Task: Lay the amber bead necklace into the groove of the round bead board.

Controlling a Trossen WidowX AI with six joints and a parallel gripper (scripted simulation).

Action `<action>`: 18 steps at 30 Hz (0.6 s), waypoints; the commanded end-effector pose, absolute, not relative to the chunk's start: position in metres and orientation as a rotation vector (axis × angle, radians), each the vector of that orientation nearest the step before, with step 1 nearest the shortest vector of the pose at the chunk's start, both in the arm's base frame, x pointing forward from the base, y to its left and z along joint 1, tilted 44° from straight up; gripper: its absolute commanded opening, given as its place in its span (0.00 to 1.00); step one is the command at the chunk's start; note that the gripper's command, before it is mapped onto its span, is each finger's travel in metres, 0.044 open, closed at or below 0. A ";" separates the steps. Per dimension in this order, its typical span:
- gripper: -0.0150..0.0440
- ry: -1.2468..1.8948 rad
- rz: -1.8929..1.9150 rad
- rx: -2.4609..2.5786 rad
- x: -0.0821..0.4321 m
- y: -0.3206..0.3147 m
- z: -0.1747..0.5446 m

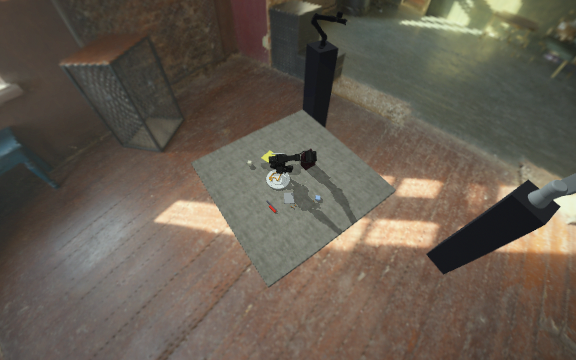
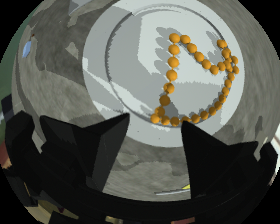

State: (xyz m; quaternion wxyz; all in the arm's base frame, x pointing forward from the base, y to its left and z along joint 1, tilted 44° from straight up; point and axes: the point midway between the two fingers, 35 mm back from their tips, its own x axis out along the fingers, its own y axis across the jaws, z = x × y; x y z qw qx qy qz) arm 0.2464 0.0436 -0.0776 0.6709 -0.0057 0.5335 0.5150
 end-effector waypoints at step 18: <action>1.00 1.205 1.159 -0.010 0.246 0.040 -0.074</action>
